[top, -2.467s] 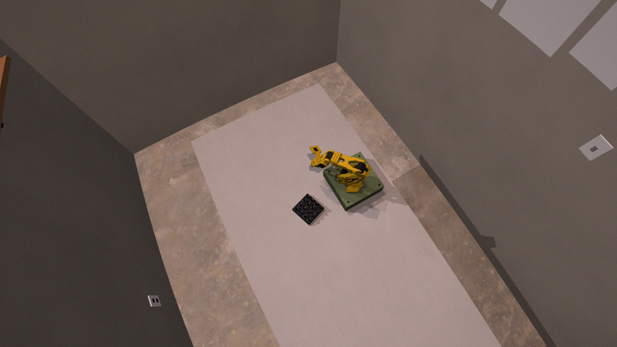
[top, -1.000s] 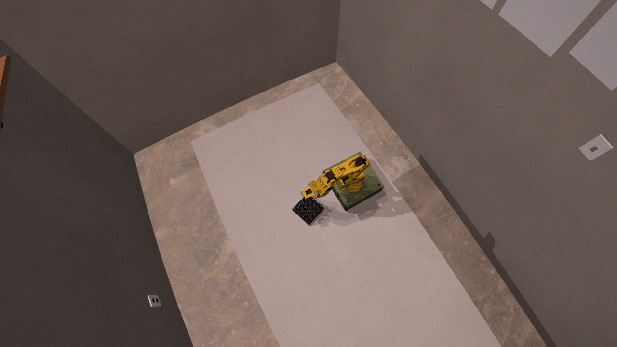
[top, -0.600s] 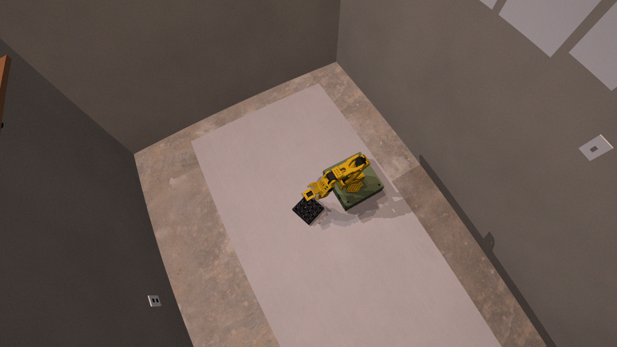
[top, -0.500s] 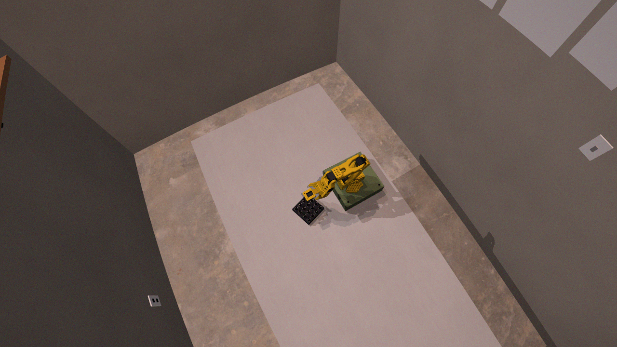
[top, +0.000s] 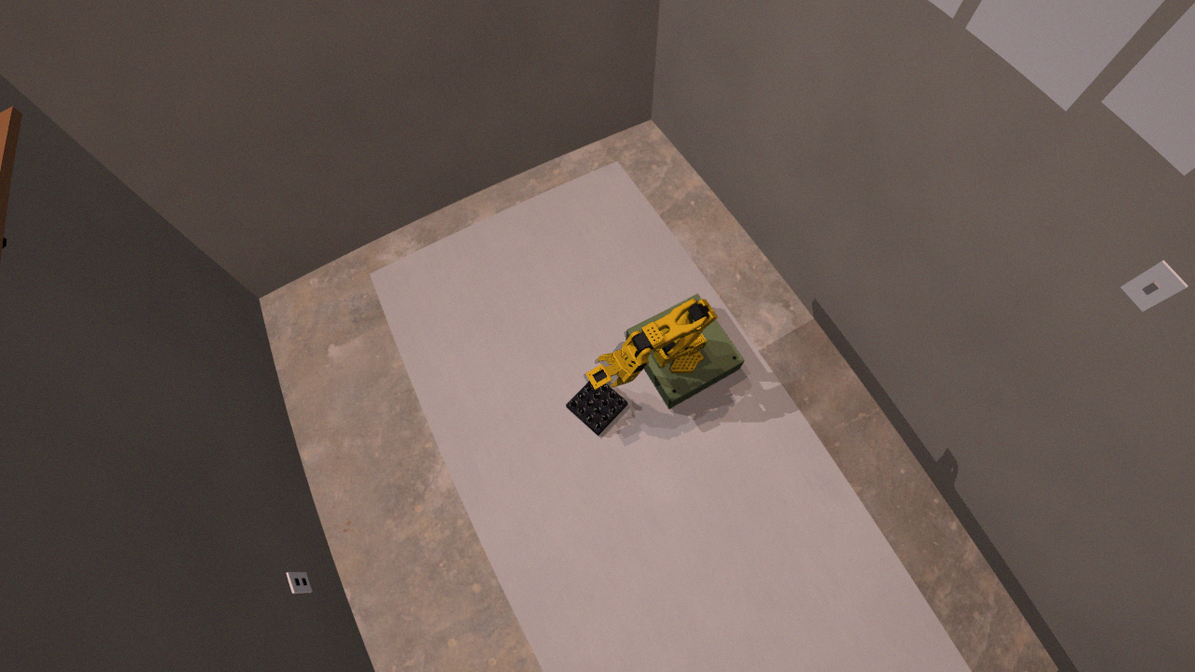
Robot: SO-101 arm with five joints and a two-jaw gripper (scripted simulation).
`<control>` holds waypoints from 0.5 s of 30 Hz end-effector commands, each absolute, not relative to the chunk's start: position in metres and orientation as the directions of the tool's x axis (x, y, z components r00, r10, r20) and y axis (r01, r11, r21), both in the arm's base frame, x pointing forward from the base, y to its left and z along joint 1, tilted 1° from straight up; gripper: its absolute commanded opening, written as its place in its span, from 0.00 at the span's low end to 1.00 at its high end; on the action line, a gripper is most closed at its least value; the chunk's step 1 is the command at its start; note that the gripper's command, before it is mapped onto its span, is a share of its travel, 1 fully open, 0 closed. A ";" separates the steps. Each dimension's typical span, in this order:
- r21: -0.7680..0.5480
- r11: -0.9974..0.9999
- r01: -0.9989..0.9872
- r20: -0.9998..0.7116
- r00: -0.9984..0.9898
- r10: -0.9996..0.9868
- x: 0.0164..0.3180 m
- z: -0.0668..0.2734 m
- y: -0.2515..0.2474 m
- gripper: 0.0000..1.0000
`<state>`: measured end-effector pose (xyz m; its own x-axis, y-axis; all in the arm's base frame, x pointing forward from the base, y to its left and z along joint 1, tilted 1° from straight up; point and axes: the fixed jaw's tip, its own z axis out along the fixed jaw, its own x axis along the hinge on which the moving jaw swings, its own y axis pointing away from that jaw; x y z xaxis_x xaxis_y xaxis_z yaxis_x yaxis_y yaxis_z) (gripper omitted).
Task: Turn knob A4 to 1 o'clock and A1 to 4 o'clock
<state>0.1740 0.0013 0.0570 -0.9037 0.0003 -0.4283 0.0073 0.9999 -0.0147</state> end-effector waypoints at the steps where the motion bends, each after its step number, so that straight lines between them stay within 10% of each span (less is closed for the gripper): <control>1: -0.017 1.000 -0.013 -0.401 -0.916 -0.019 0.169 0.052 0.003 0.40; 15: -0.019 1.000 -0.022 -0.390 -0.921 -0.028 0.167 0.050 0.004 0.40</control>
<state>0.1725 0.0024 0.0555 -0.9076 -0.0128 -0.4197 -0.0059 0.9998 -0.0177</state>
